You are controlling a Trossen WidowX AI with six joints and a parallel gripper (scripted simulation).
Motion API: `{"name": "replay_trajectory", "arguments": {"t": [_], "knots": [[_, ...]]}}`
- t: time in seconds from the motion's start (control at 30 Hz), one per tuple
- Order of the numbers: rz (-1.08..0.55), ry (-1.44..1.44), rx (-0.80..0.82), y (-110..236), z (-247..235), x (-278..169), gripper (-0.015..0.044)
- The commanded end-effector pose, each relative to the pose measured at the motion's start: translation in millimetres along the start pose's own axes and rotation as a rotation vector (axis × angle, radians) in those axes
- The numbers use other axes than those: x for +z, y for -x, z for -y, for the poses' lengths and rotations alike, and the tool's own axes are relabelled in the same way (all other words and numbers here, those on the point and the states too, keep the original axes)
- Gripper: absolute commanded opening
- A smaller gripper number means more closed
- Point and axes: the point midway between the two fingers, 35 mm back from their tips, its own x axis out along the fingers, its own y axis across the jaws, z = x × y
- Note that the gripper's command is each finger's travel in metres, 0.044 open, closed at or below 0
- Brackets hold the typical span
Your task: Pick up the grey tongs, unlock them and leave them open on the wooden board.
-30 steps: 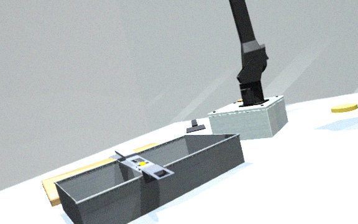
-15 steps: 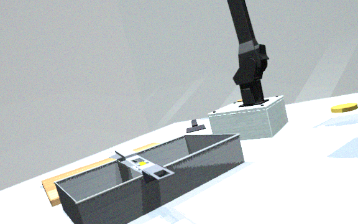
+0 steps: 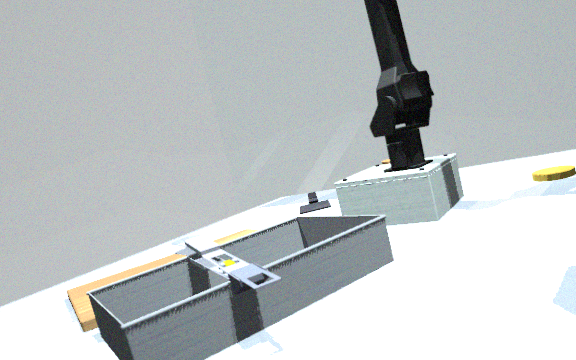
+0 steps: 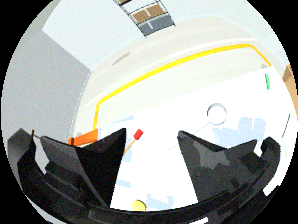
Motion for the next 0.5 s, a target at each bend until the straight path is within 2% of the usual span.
{"name": "replay_trajectory", "arguments": {"t": [0.0,0.23,0.47], "knots": [[0.048,0.048,-0.200,20.7,73.2,0.7,0.0260],[0.043,0.130,-0.528,74.6,184.4,-16.6,0.0260],[-0.070,0.167,-0.822,145.6,273.8,-63.5,0.0260]]}}
